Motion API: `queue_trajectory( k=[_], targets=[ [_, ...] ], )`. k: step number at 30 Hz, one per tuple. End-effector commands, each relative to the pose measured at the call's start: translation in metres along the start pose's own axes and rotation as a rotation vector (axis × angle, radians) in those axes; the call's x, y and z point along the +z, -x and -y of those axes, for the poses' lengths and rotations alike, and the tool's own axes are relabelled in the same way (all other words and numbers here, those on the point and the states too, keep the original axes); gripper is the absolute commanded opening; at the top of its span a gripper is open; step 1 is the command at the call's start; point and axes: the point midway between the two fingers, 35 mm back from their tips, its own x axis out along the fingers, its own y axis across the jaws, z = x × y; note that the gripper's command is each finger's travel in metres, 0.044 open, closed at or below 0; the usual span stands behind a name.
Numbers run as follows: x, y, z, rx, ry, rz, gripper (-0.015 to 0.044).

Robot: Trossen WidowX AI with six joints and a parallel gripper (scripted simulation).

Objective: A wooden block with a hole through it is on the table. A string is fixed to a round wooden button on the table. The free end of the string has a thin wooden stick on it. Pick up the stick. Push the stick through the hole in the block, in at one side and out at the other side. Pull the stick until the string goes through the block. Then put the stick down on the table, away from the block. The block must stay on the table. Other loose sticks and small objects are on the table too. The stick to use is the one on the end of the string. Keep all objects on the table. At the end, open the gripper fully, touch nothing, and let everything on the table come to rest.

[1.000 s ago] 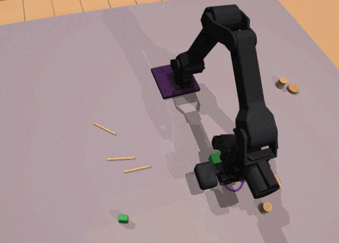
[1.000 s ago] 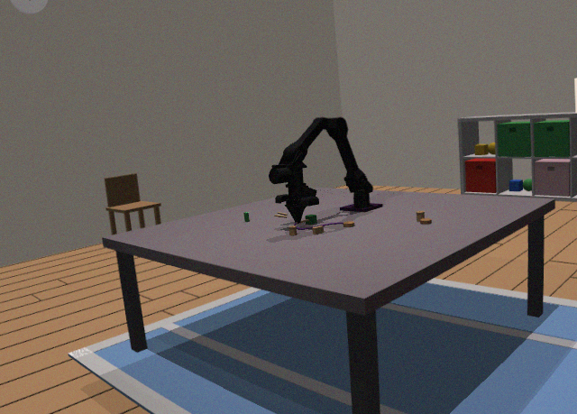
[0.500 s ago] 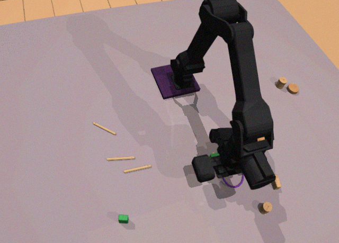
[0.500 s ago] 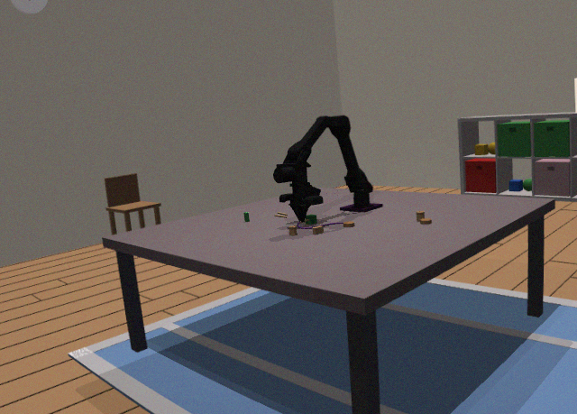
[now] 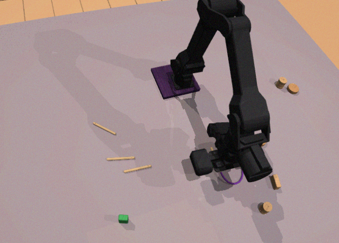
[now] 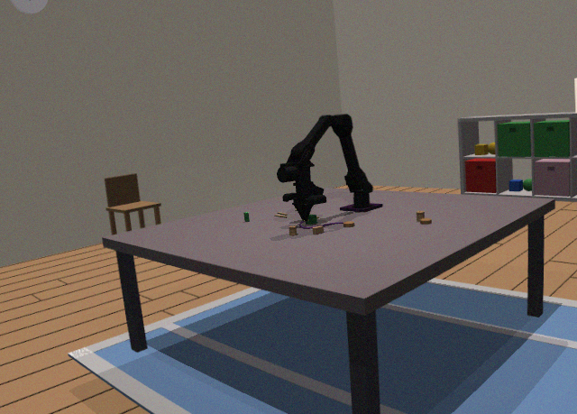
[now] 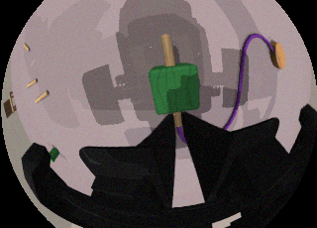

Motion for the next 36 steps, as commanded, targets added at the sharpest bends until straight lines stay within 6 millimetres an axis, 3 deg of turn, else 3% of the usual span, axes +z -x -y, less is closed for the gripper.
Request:
queue_trajectory(
  k=[1,3,7,13,20,22,36],
  targets=[
    [0.000,0.000,0.000,0.000,0.000,0.000,0.0079],
    [0.000,0.000,0.000,0.000,0.000,0.000,0.0124],
    [-0.001,0.003,0.000,0.000,0.000,0.000,0.0124],
    [-0.004,0.077,0.000,0.000,0.000,0.000,0.0124],
    [-0.007,0.077,0.000,-0.001,-0.014,-0.021,0.0124],
    [-0.004,0.077,0.000,-0.002,-0.143,-0.018,0.0124],
    [0.022,0.078,0.000,0.009,-1.522,0.006,0.0124]
  ],
)
